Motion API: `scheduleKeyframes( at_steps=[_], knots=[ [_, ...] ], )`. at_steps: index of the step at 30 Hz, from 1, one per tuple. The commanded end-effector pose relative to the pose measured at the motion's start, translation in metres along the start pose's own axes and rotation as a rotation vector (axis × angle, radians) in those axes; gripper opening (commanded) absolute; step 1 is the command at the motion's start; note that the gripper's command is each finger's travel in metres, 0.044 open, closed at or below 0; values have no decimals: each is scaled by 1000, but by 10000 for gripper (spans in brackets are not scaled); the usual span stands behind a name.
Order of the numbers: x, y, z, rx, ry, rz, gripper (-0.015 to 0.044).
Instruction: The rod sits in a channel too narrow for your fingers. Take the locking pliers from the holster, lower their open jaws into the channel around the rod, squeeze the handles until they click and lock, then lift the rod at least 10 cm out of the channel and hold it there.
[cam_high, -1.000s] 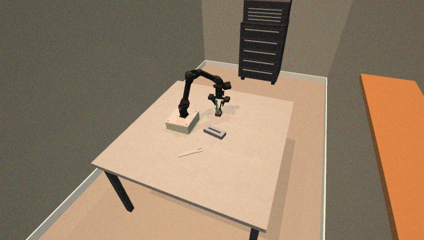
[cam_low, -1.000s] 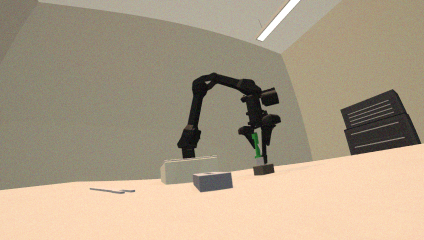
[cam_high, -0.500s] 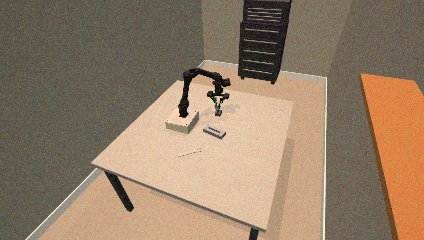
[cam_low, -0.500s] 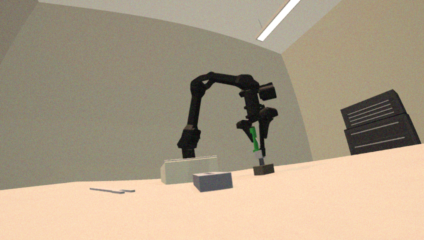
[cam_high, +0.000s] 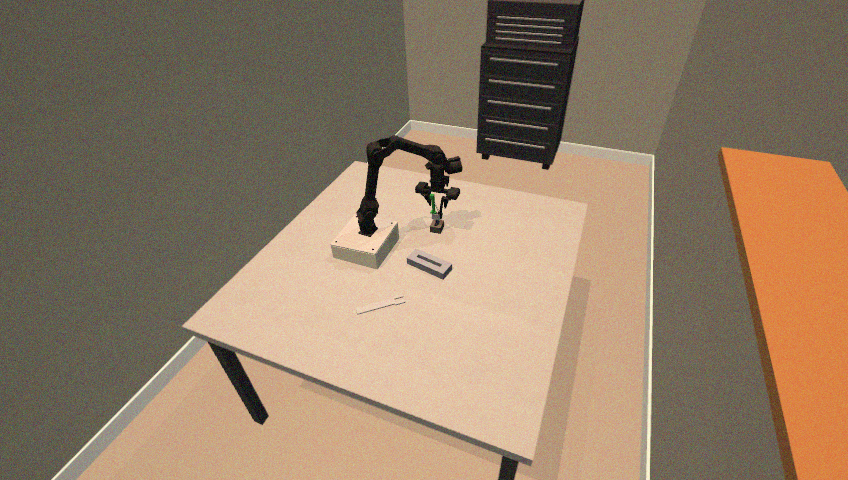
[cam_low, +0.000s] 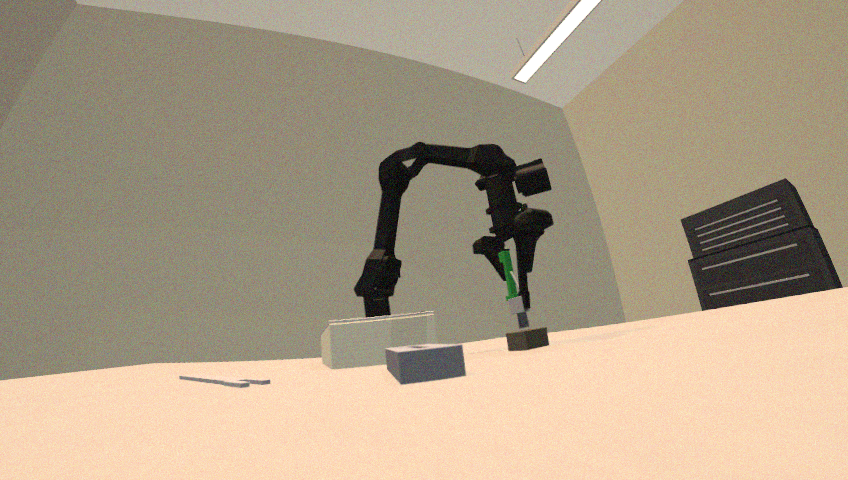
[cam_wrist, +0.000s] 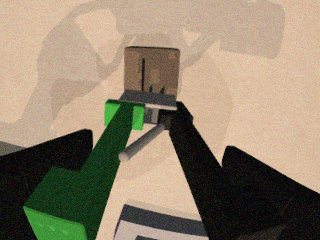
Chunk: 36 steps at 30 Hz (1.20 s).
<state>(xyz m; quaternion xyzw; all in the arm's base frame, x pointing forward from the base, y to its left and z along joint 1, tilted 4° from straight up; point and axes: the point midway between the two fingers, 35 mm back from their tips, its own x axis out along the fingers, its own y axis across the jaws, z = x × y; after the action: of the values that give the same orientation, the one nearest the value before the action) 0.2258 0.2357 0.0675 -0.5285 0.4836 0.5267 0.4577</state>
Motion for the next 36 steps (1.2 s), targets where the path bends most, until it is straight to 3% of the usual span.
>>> scheduleKeyframes(
  at_steps=[1, 36],
  knots=[
    [-4, -5, -5, 49, -6, -12, 320],
    [-5, -32, -58, 447, 2, -14, 320]
  ],
)
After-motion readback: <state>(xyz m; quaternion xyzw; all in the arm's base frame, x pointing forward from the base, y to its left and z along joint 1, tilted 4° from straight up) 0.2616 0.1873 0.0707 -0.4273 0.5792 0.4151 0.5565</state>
